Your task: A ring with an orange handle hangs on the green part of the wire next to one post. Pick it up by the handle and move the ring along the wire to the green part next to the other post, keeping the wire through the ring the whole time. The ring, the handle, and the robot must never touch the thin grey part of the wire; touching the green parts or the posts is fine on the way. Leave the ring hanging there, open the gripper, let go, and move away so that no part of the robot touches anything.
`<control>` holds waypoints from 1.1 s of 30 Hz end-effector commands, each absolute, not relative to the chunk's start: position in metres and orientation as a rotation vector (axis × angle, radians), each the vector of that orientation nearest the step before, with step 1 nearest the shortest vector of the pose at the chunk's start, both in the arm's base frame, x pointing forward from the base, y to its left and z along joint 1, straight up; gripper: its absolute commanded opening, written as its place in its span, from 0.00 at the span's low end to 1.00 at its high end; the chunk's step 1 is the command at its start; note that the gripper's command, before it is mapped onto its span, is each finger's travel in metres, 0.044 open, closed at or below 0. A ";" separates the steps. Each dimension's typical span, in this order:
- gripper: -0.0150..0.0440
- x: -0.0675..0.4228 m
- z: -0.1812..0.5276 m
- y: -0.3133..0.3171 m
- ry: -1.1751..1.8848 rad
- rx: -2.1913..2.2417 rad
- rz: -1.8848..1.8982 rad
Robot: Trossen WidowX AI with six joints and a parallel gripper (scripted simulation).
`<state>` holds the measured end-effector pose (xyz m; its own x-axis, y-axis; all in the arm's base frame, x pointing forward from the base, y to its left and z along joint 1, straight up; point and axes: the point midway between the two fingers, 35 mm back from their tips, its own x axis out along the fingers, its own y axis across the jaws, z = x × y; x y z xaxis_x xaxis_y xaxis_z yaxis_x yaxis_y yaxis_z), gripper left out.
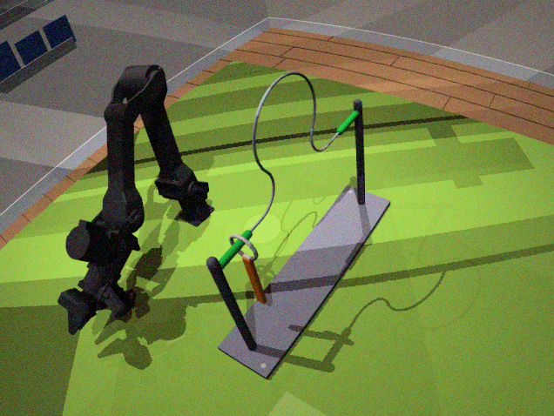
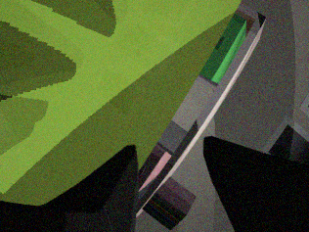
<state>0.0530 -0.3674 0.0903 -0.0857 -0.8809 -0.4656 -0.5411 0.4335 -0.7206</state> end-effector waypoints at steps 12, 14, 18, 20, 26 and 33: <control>0.53 0.187 0.107 -0.330 0.647 -0.906 -0.618; 0.53 0.197 0.107 -0.315 0.531 -0.828 -0.578; 0.53 0.212 0.098 -0.276 0.348 -0.653 -0.450; 0.53 0.216 0.092 -0.252 0.277 -0.556 -0.368; 0.53 0.219 0.081 -0.175 0.122 -0.254 -0.100; 0.53 0.210 0.080 -0.144 0.082 -0.014 0.018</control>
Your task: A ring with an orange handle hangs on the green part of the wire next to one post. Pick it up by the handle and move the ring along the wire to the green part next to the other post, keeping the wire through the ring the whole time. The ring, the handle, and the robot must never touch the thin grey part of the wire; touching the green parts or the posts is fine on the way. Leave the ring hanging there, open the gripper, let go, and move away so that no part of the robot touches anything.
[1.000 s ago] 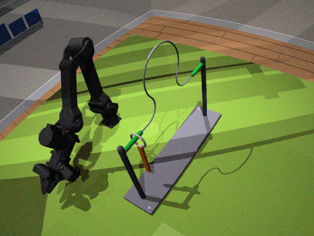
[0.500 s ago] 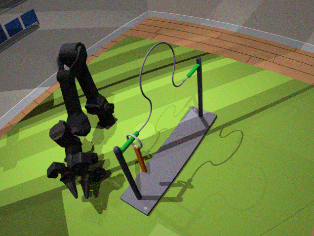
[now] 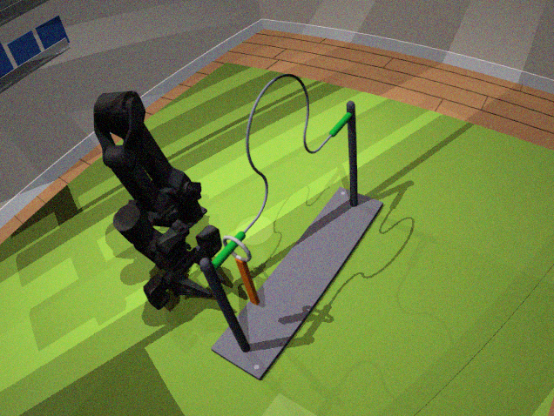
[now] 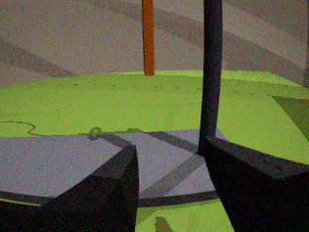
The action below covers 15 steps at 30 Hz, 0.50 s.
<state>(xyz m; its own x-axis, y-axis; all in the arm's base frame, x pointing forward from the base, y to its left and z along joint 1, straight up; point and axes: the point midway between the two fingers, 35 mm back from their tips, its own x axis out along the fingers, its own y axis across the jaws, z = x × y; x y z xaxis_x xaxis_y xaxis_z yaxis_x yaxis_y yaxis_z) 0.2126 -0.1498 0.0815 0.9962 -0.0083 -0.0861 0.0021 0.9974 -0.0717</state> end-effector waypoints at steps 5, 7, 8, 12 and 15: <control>0.53 0.211 0.081 -0.144 0.082 -0.014 0.018; 0.53 0.215 0.084 -0.145 0.083 -0.015 0.018; 0.53 0.219 0.086 -0.146 0.084 -0.015 0.018; 0.53 0.233 0.097 -0.147 0.085 -0.017 0.019; 0.53 0.243 0.107 -0.147 0.083 -0.017 0.018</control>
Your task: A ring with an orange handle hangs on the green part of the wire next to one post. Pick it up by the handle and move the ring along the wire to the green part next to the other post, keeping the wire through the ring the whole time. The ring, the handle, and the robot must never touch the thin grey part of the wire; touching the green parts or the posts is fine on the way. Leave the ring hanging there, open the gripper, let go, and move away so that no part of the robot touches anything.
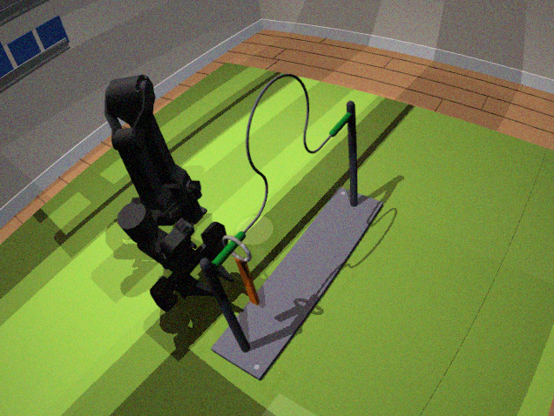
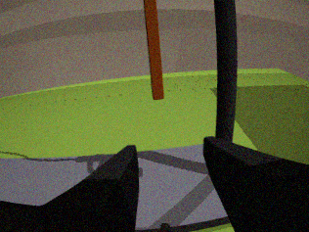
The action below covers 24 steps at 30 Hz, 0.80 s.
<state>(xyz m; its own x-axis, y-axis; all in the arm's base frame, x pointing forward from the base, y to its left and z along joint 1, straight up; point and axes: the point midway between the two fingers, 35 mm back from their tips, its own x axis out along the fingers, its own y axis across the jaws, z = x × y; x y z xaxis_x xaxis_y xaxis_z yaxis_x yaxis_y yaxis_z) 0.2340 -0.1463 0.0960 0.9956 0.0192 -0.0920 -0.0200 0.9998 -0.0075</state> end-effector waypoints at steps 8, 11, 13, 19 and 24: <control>0.53 0.261 0.129 -0.143 0.076 -0.016 0.018; 0.53 0.262 0.129 -0.143 0.076 -0.016 0.018; 0.53 0.264 0.129 -0.144 0.076 -0.016 0.018; 0.53 0.273 0.129 -0.145 0.076 -0.017 0.018; 0.53 0.280 0.129 -0.146 0.076 -0.017 0.018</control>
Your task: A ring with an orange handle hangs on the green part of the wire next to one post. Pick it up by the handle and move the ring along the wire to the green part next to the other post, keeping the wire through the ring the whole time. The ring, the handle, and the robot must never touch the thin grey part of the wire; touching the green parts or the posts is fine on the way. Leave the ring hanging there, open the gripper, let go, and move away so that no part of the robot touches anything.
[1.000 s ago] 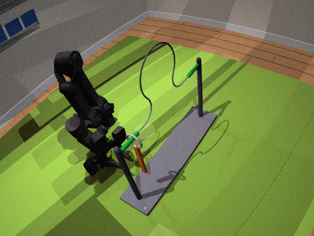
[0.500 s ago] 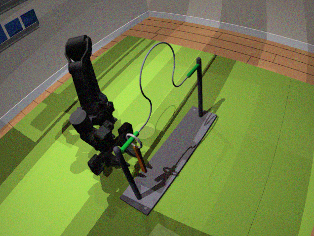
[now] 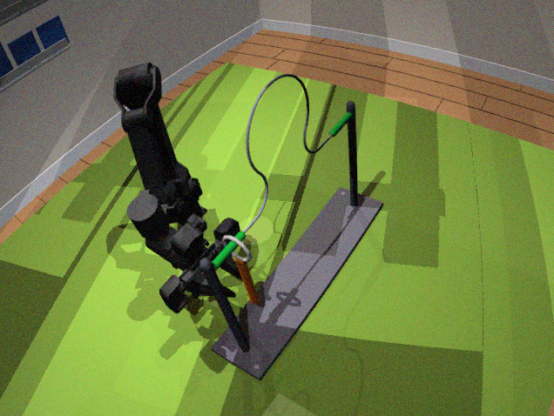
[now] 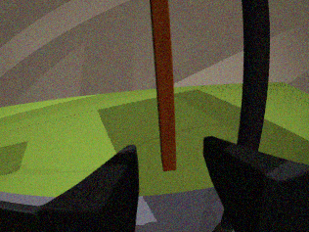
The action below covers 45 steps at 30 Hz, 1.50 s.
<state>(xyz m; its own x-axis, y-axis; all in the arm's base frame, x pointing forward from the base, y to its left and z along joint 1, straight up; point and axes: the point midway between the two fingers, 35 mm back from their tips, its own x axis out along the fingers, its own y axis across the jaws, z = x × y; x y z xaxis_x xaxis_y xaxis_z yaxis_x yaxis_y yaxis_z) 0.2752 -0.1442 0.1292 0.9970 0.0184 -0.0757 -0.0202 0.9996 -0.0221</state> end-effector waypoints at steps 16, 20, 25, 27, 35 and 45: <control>0.53 0.305 0.128 -0.147 0.073 -0.017 0.018; 0.53 0.311 0.128 -0.146 0.073 -0.017 0.018; 0.53 0.319 0.127 -0.146 0.071 -0.017 0.018; 0.53 0.322 0.127 -0.145 0.071 -0.017 0.018; 0.53 0.335 0.125 -0.143 0.068 -0.016 0.018; 0.53 0.337 0.125 -0.143 0.068 -0.016 0.018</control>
